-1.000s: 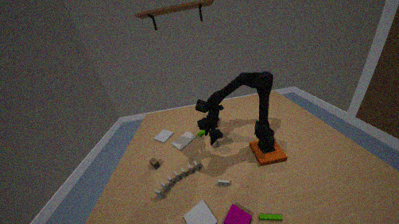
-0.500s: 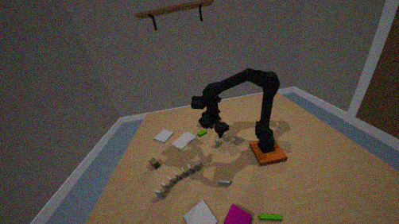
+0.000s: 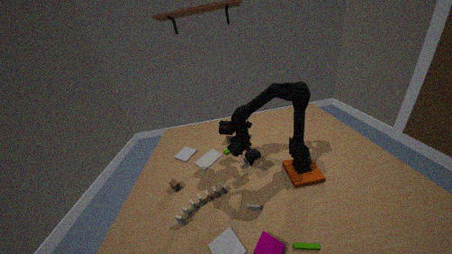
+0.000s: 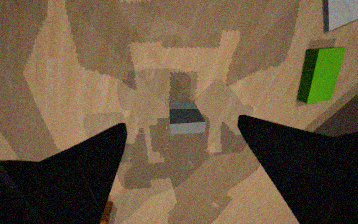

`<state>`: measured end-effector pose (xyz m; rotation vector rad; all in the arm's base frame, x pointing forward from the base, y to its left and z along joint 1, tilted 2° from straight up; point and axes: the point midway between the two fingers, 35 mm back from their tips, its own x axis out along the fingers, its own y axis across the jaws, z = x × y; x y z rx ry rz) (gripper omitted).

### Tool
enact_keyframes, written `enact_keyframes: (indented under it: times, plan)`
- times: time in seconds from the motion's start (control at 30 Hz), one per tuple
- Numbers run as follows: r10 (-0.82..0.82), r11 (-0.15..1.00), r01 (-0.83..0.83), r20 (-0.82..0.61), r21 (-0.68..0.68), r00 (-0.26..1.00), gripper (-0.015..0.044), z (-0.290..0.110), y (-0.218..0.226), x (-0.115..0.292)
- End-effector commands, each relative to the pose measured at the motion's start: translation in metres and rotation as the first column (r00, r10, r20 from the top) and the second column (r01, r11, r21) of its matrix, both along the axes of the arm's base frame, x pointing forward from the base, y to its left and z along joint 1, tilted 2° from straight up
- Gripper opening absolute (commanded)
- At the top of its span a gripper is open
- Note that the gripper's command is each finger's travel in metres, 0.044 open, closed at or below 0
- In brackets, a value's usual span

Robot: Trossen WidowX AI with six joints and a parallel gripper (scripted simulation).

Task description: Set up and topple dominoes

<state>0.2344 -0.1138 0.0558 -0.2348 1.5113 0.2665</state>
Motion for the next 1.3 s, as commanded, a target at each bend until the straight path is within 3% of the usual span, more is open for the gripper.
enact_keyframes:
  times: [0.0, 0.33, 0.77, 1.1, 1.27]
  plan:
    - [-0.003, 1.000, 0.003, 0.007, -0.008, 1.000, 0.0440, -0.006, -0.001, 0.001]
    - [-0.003, 1.000, 0.003, 0.007, -0.008, 1.000, 0.0440, -0.018, 0.000, 0.001]
    - [-0.003, 1.000, 0.003, 0.007, -0.008, 1.000, 0.0107, -0.018, 0.000, 0.001]
    - [-0.003, 1.000, 0.003, 0.007, -0.008, 1.000, 0.0107, -0.016, -0.001, 0.002]
    - [-0.002, 1.000, 0.002, 0.008, -0.007, 1.000, 0.0107, 0.042, -0.006, 0.007]
